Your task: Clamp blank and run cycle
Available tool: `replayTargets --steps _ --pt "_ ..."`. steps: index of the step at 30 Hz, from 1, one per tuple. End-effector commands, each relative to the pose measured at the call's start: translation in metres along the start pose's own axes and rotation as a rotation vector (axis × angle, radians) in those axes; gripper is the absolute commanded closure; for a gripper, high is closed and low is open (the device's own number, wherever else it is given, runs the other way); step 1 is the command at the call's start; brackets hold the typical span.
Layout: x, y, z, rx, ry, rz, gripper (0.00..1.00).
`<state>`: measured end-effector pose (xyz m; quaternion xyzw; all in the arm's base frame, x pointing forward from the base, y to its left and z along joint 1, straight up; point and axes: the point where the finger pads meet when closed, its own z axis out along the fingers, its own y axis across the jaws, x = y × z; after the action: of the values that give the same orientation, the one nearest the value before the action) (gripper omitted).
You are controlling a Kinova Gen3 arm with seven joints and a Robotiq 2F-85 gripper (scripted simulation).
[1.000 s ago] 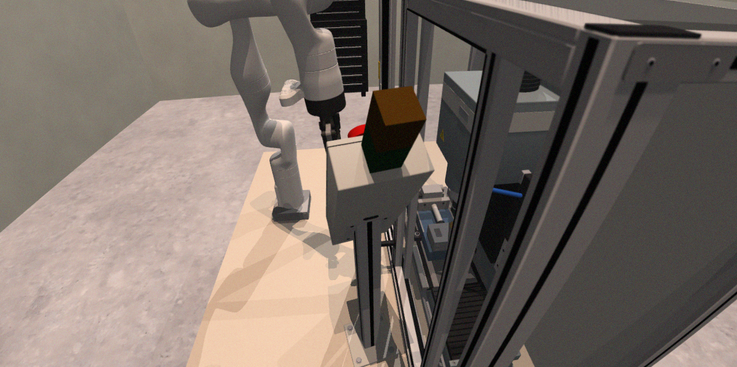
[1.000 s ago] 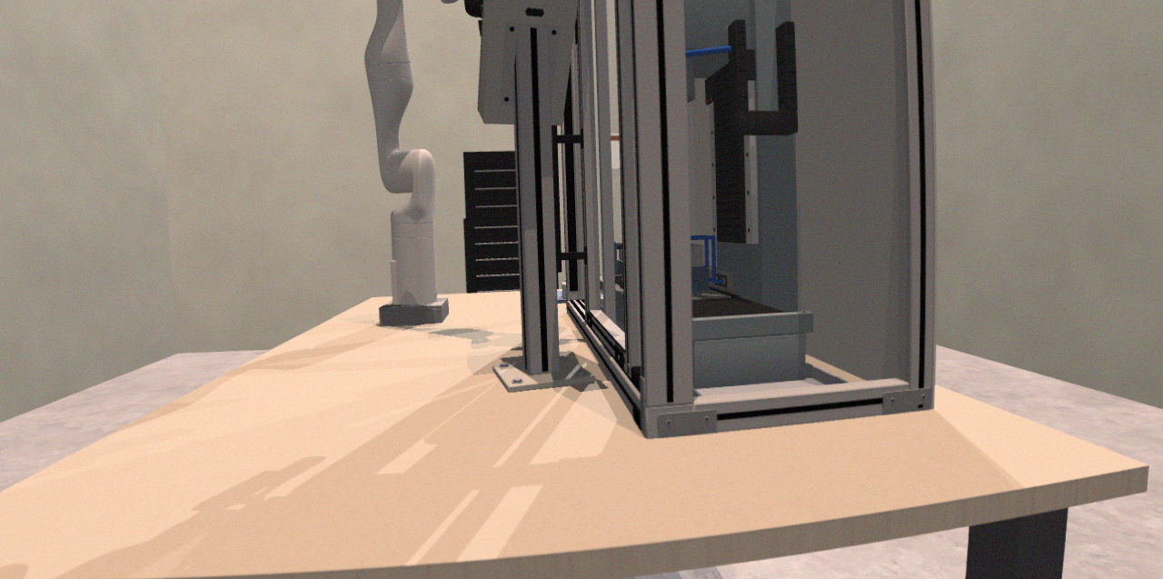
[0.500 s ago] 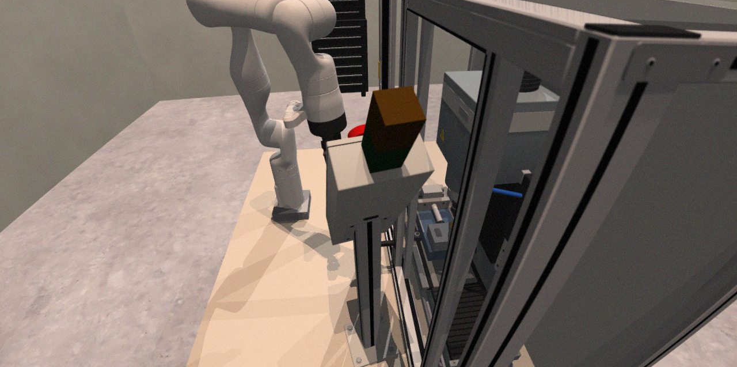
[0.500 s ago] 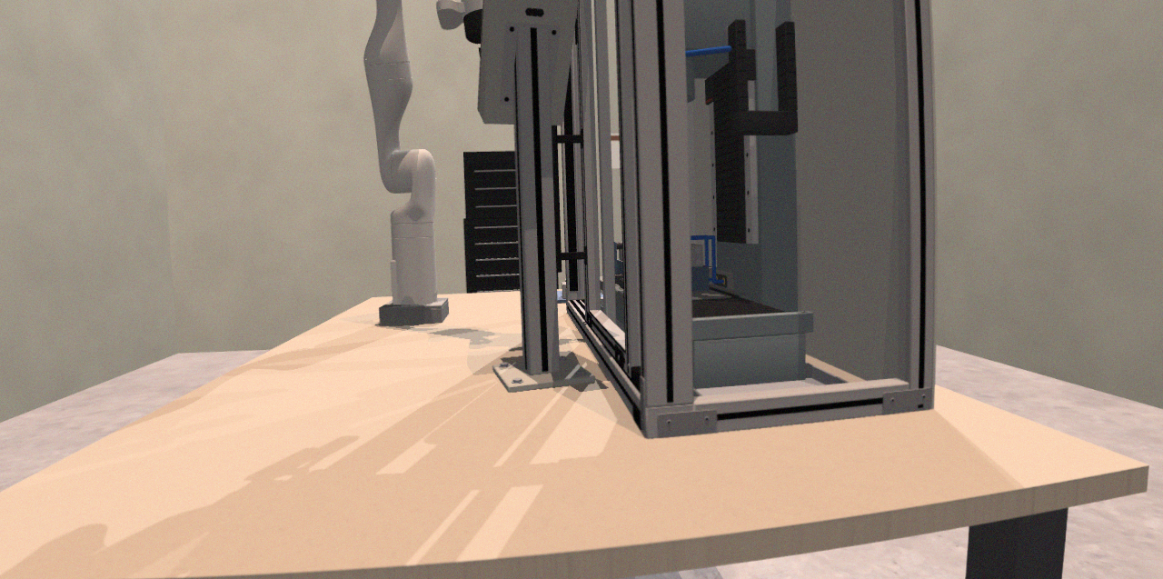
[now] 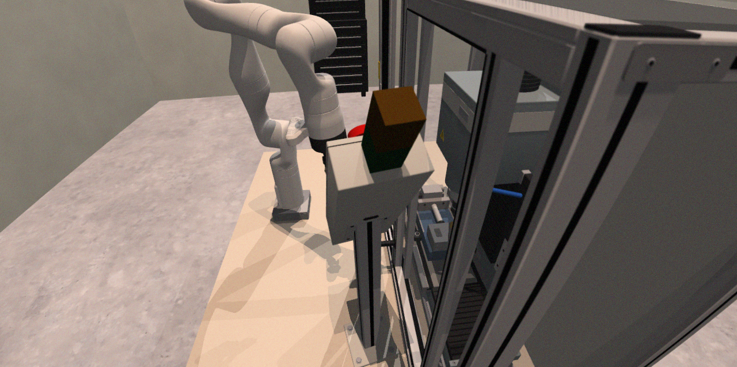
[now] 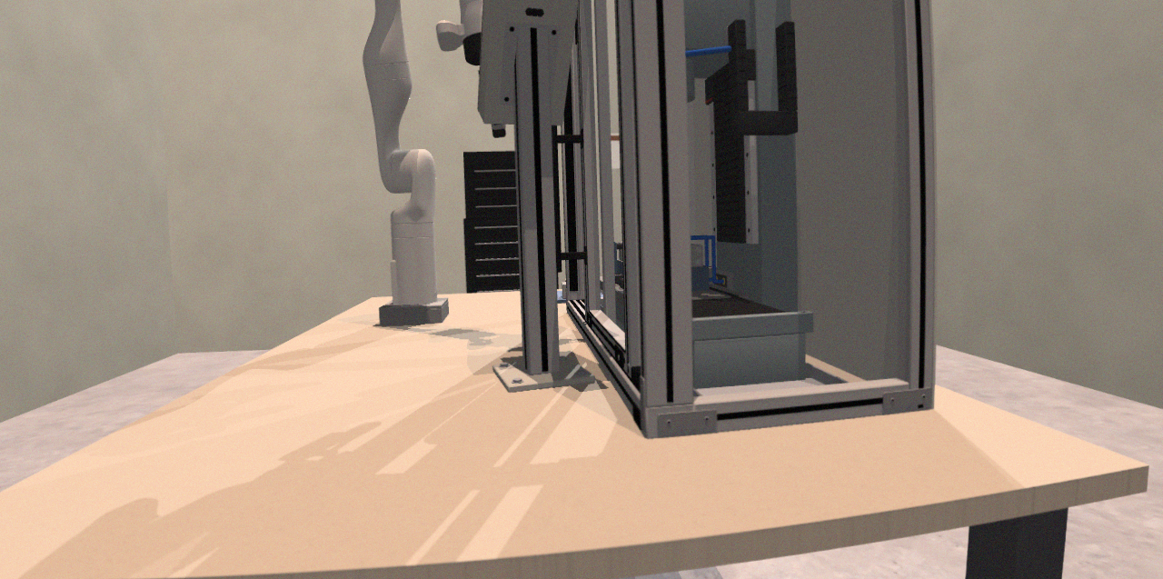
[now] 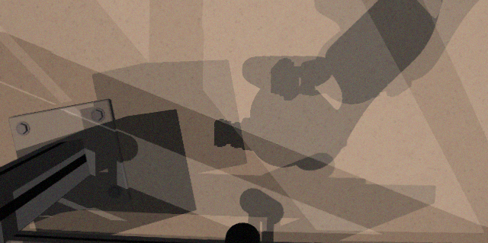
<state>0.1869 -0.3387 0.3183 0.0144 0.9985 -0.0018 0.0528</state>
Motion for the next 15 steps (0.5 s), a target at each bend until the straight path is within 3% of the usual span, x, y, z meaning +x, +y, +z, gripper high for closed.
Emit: replayTargets --steps 1,15 --pt "0.0011 -0.0011 0.0124 -0.004 0.000 0.006 0.20" --pt "0.0011 -0.0011 0.0124 -0.004 0.000 0.006 0.20"
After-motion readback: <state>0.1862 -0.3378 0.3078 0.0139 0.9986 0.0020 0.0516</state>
